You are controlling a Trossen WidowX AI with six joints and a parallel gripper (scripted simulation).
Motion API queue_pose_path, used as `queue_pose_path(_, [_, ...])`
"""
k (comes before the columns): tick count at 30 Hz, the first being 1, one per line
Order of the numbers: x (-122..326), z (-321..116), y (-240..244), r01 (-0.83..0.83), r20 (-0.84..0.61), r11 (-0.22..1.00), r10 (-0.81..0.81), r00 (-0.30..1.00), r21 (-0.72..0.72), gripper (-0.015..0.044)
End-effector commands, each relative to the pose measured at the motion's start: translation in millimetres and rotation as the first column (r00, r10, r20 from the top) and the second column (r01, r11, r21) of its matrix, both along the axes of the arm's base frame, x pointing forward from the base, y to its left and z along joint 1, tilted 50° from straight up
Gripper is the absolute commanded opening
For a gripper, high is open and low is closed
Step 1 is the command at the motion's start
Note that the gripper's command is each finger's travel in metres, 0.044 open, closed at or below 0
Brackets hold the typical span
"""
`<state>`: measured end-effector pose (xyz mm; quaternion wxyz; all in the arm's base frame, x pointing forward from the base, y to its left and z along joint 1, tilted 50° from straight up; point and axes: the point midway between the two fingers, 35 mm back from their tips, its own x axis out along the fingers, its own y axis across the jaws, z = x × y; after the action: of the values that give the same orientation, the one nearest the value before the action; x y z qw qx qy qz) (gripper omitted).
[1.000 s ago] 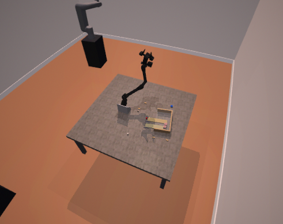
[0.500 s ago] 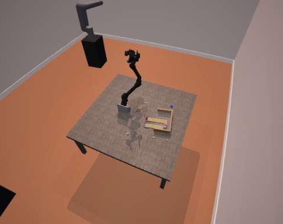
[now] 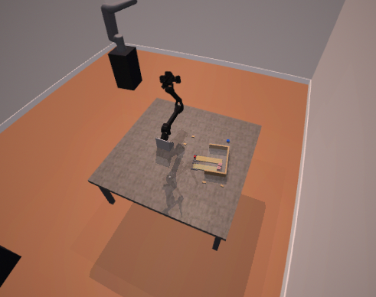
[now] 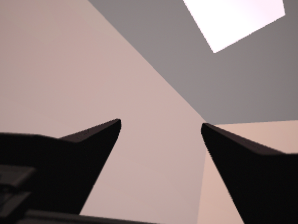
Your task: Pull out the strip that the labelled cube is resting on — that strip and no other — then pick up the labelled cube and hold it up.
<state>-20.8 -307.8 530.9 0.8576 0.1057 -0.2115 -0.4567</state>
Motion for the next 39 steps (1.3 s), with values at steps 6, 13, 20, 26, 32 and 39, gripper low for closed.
queue_pose_path(6, [71.0, -100.4, -52.4, -0.248, -0.007, 0.948, 0.254, 0.967, 0.199, 0.04])
queue_pose_path(13, [149.1, -191.9, -56.4, -0.442, 0.003, 0.819, 0.473, 0.881, 0.366, 0.04])
queue_pose_path(20, [226.1, -282.2, -20.3, -0.589, 0.025, 0.622, 0.677, 0.736, 0.516, 0.04])
queue_pose_path(26, [277.7, -355.2, 39.4, -0.661, 0.06, 0.411, 0.821, 0.567, 0.628, 0.04])
queue_pose_path(32, [306.4, -420.5, 118.4, -0.669, 0.11, 0.181, 0.923, 0.369, 0.721, 0.04])
queue_pose_path(39, [309.1, -434.8, 139.4, -0.661, 0.125, 0.125, 0.94, 0.317, 0.74, 0.04])
